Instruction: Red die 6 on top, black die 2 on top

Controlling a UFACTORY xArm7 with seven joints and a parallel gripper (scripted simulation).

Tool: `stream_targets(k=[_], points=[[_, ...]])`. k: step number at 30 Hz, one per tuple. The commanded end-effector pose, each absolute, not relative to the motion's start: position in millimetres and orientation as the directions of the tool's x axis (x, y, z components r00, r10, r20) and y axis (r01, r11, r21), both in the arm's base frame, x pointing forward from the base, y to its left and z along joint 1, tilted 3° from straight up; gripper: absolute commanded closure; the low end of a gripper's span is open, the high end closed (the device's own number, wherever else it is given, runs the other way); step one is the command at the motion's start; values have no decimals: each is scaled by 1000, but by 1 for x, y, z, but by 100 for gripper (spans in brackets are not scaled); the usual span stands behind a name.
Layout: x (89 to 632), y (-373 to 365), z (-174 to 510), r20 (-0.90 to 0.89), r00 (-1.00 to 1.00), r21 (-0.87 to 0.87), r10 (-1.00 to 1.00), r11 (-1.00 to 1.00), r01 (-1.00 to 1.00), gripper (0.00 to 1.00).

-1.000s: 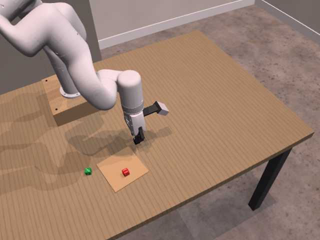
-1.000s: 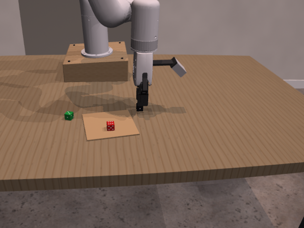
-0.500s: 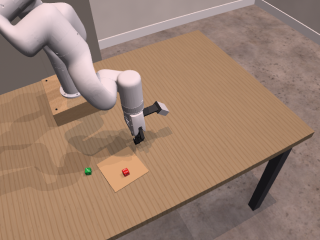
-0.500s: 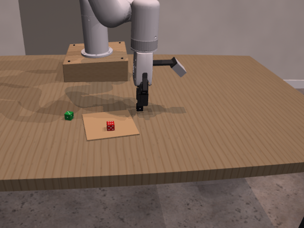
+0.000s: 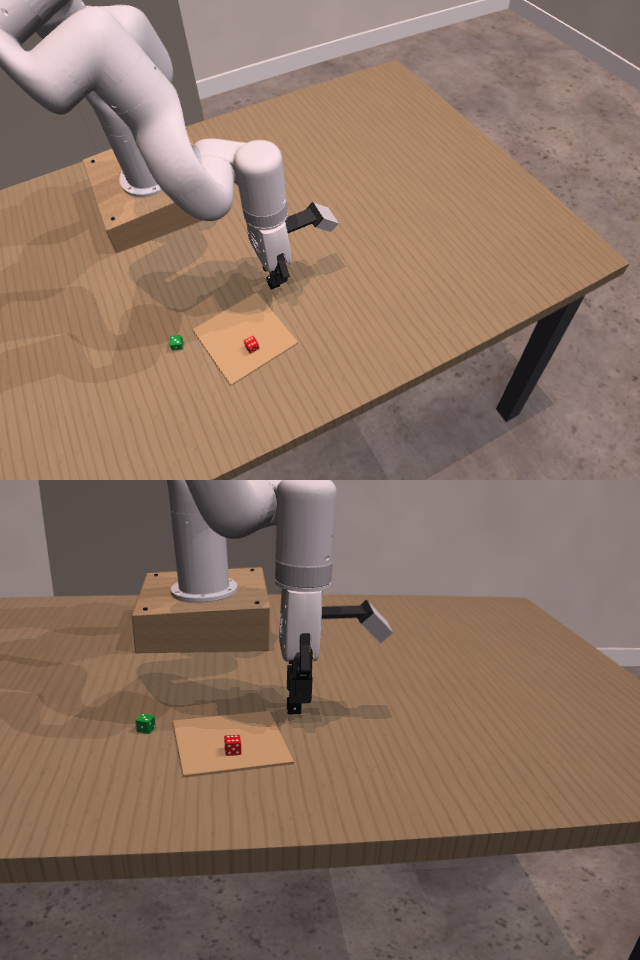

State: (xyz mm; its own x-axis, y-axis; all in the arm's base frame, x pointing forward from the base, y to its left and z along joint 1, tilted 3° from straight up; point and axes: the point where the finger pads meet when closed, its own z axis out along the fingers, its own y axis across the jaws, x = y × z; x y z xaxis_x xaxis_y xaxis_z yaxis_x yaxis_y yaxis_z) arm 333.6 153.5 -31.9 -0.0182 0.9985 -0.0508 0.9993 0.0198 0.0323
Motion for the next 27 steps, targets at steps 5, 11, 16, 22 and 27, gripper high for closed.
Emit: stream_targets(k=[5, 11, 16, 22, 27], points=[[335, 154, -36, -50, -19, 35, 999, 20, 999, 64], [335, 154, -42, -50, -19, 35, 999, 20, 999, 64], [335, 153, -48, -50, -19, 35, 999, 20, 999, 64], [335, 153, -54, -50, -19, 35, 999, 20, 999, 64], [336, 153, -55, -50, -19, 35, 999, 20, 999, 64]])
